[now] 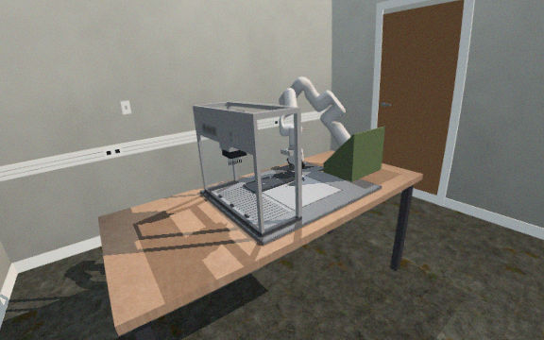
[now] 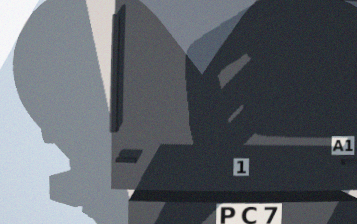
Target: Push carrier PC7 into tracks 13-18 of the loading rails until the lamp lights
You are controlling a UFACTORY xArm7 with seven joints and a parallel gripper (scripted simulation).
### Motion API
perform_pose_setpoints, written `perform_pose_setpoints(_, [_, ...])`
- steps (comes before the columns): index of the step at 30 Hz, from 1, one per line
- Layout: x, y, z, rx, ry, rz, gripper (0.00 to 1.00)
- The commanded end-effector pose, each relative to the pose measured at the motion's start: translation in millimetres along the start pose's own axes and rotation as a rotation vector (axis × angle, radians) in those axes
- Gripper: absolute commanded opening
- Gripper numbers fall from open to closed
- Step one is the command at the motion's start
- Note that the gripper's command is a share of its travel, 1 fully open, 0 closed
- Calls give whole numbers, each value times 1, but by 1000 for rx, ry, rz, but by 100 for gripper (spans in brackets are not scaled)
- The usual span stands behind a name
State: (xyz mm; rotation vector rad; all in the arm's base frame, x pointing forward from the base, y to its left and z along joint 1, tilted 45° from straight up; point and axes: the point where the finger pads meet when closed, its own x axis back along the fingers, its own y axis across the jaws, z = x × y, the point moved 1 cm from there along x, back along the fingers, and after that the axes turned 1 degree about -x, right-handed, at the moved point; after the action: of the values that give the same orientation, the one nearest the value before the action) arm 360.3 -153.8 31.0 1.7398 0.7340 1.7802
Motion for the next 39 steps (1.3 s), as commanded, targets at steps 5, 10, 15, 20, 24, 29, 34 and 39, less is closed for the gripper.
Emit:
perform_pose_setpoints(5, [1,-1,8,1,4,1,82])
perform_pose_setpoints(10, [1,-1,13,1,4,1,82])
perform_pose_setpoints(15, [1,-1,18,1,4,1,82])
perform_pose_setpoints(20, [1,-1,21,1,4,1,82])
perform_pose_setpoints(24, [1,-1,25,1,4,1,82])
perform_pose_setpoints(29, [1,-1,30,1,4,1,82])
perform_pose_setpoints(34, [1,-1,35,1,4,1,82])
perform_pose_setpoints(39, [1,-1,38,1,4,1,82])
